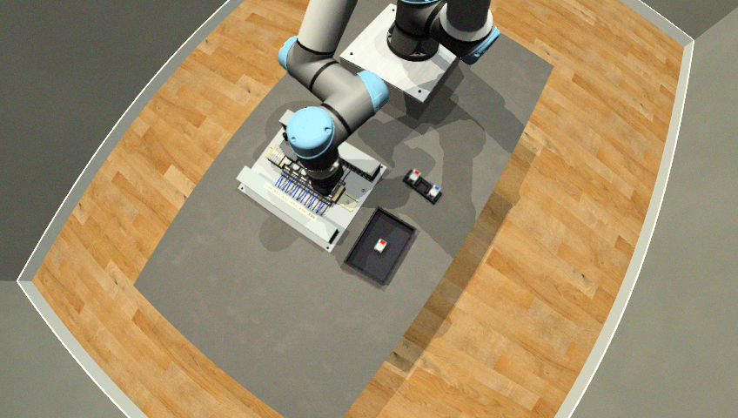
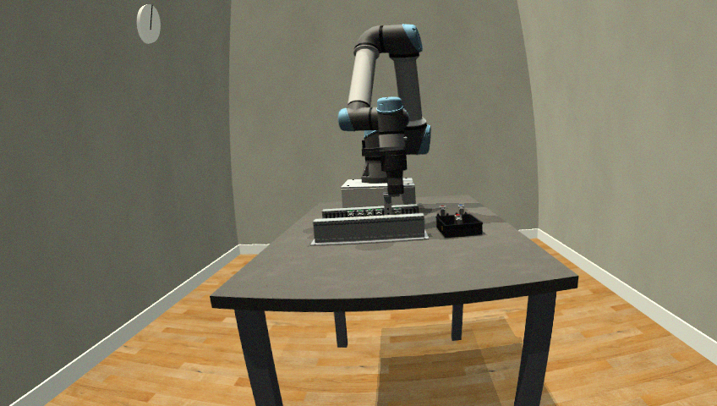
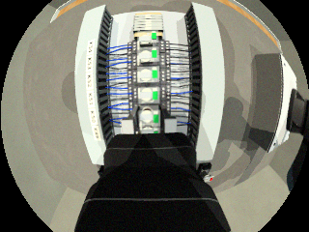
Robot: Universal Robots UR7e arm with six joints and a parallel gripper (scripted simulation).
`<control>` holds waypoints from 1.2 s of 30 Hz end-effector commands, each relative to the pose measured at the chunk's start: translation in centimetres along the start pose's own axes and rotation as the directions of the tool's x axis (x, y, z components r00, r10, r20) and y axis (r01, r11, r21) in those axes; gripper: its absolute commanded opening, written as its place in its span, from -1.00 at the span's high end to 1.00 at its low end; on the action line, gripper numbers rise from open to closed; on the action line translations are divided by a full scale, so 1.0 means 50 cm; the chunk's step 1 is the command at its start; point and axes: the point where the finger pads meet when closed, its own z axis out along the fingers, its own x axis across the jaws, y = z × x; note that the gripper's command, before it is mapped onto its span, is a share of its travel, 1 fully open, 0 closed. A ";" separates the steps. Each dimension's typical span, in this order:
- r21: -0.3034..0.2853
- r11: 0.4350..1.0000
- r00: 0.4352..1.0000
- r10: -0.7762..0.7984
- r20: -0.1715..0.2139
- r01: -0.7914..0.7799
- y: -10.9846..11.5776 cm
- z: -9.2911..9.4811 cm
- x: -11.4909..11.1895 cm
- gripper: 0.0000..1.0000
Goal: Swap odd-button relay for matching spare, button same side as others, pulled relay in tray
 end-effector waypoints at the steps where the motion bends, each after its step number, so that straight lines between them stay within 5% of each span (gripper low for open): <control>1: 0.000 1.000 1.000 0.000 0.002 0.000 0.000 -0.002 -0.001 1.00; 36: 0.000 1.000 1.000 0.000 0.002 0.000 0.000 0.008 -0.001 1.00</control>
